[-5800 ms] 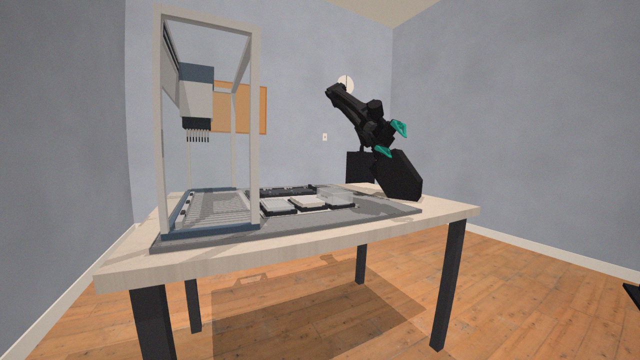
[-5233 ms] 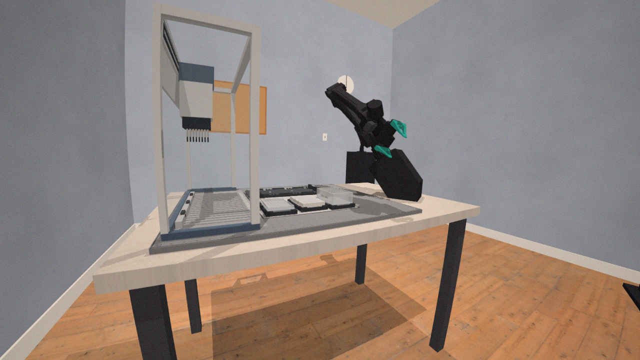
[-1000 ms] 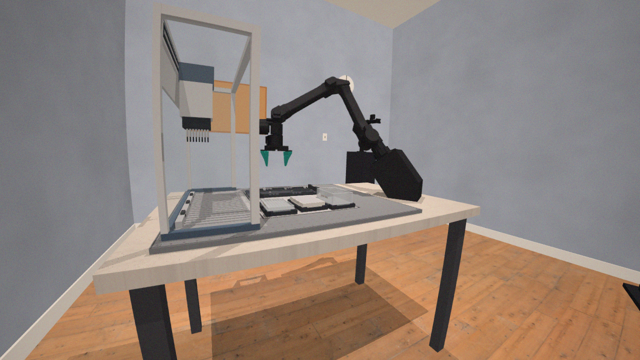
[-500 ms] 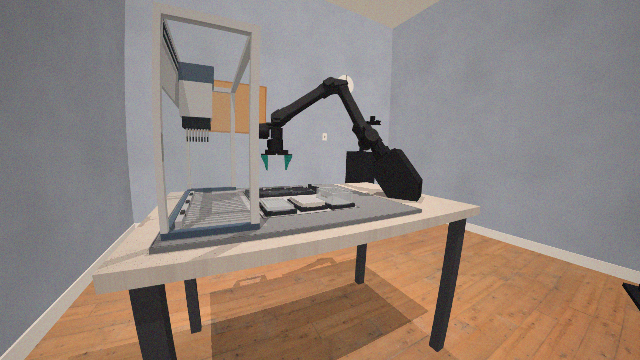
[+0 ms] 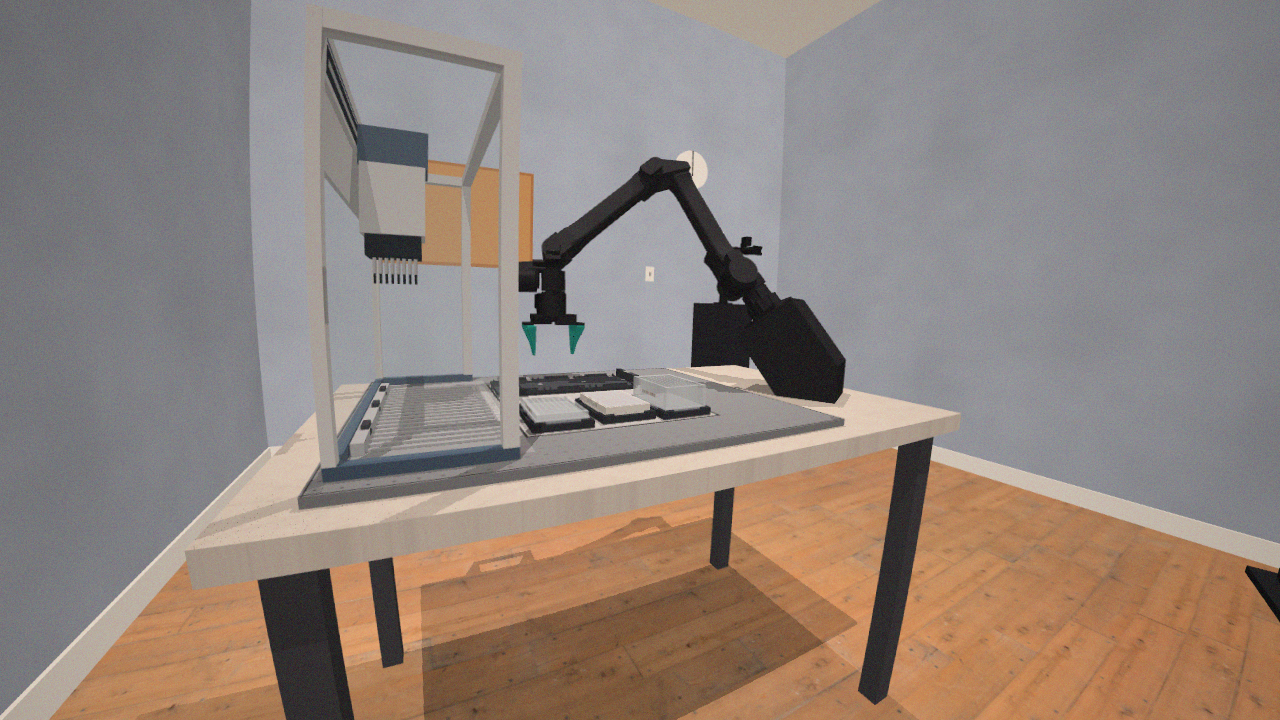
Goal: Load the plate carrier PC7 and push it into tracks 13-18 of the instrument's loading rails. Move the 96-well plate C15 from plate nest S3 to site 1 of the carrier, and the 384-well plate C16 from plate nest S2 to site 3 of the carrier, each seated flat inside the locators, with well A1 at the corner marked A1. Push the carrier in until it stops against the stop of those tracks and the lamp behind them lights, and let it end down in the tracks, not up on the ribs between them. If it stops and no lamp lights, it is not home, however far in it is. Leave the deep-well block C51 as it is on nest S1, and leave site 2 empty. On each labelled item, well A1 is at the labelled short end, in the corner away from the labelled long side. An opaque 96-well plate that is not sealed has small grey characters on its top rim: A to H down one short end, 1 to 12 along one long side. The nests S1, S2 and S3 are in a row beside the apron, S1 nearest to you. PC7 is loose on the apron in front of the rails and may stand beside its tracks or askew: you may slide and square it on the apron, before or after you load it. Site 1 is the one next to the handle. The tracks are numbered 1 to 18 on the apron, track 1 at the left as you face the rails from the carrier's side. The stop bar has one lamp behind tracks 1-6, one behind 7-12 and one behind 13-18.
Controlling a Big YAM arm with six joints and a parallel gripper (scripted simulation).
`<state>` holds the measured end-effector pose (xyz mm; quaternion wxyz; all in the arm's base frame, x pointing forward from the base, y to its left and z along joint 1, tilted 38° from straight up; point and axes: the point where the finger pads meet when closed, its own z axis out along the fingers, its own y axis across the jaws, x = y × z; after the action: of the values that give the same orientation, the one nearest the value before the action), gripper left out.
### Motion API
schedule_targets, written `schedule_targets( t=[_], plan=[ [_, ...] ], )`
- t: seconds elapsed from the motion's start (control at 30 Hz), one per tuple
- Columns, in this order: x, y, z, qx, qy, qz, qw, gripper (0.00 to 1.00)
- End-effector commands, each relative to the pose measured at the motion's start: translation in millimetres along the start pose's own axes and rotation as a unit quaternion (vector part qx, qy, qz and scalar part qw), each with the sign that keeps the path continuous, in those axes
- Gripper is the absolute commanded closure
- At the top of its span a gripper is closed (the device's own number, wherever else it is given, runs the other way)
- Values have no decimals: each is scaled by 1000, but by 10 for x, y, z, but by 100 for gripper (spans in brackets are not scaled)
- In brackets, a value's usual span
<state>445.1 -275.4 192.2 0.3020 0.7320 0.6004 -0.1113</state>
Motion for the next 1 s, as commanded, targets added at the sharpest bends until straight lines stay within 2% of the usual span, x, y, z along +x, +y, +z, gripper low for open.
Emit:
schedule_targets(
  t=[0.0, 0.33, 0.4, 0.43, 0.47, 0.5, 0.53, 0.57, 0.63, 0.67, 0.97],
  plan=[
    [-68, 35, 100, -5, -5, -1, 1000, 0],
    [-85, 72, 348, -9, -6, 0, 1000, 0],
    [-85, 72, 348, -9, -6, 0, 1000, 0],
    [-22, 113, 297, -17, -4, -6, 1000, 0],
    [-40, 71, 396, -9, -4, -4, 1000, 0],
    [-95, 72, 430, -9, -6, 1, 1000, 0],
    [-98, 71, 440, -8, -7, 1, 1000, 0],
    [-93, 138, 307, -19, -7, 4, 1000, 0],
    [-93, 138, 307, -19, -7, 4, 1000, 0],
    [-94, 66, 453, -8, -7, 1, 1000, 0],
    [-34, 63, 517, -8, -4, -4, 1000, 0]
  ],
)
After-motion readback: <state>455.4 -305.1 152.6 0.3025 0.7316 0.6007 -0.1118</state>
